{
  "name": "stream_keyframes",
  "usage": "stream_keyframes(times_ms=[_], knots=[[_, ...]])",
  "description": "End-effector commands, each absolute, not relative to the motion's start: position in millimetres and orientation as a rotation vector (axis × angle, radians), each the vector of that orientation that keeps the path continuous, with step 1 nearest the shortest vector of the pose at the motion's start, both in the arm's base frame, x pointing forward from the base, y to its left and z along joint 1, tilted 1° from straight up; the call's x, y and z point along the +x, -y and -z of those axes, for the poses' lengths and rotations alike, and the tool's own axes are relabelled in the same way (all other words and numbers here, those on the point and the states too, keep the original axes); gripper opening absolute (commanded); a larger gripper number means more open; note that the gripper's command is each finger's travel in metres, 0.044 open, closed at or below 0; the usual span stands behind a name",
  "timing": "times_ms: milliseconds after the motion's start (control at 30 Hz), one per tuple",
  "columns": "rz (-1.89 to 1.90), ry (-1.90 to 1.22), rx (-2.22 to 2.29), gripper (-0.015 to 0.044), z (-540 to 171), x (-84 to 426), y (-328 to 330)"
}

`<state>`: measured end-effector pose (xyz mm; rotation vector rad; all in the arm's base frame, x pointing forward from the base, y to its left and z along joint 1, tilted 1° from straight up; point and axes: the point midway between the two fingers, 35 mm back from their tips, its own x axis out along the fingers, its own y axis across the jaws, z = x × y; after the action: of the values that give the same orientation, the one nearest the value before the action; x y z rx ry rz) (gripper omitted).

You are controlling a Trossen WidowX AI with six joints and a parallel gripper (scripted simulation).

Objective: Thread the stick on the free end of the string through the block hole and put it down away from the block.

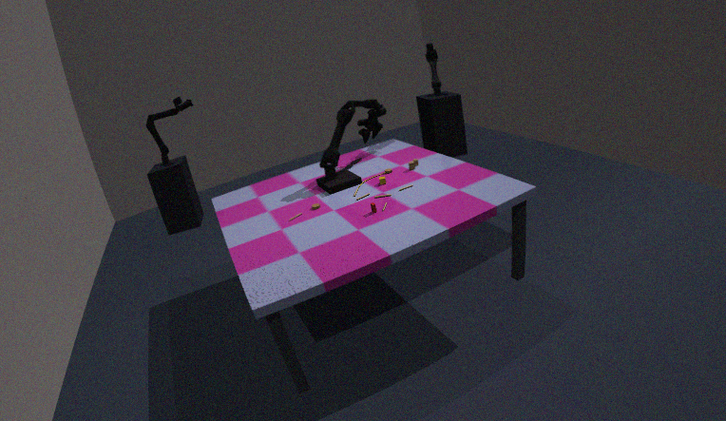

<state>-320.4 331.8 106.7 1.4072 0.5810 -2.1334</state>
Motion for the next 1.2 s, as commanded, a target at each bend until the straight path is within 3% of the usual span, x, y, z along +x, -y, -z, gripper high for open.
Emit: stream_keyframes(times_ms=[0,367,733,967,1167], knots=[[2.219,-0.517,1.536,0.044,-110.9,-261.3,-364.0],[2.429,-0.157,1.944,0.044,-101.8,-57.6,-395.1],[2.532,0.426,2.342,0.044,-84.2,126.3,-312.6],[2.511,0.87,2.52,0.044,-69.9,192.5,-226.5],[2.51,0.882,2.524,0.044,-69.5,193.7,-224.1]])
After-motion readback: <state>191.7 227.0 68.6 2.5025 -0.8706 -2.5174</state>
